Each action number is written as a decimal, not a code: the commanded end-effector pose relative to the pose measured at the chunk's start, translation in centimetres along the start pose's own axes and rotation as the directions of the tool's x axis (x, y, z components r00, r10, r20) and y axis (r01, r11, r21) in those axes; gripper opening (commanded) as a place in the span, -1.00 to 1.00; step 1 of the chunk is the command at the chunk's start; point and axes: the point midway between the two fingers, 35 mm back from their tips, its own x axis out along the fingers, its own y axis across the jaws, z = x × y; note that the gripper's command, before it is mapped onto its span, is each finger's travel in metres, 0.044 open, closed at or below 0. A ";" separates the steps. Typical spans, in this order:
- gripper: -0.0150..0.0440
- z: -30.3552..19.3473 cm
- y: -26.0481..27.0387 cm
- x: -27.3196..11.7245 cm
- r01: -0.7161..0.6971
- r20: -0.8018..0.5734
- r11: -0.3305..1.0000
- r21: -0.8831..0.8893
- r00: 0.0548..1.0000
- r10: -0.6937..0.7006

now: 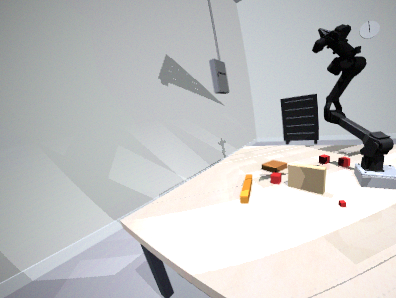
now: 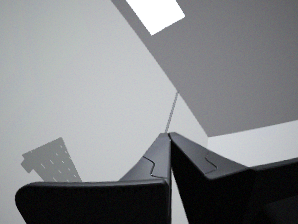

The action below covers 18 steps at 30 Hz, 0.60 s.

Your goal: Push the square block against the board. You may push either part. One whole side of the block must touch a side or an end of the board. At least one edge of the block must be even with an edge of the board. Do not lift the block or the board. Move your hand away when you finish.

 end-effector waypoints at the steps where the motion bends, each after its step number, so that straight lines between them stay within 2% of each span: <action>1: -0.49 1.8 -0.9 -0.5 0.033 0.042 0.998 -0.058 0.999 -0.031; 12: -0.49 7.4 -3.2 -1.9 0.154 0.186 0.929 -0.336 0.978 -0.095; 18: -0.49 9.7 -4.0 -3.0 0.227 0.243 0.872 -0.433 0.961 -0.130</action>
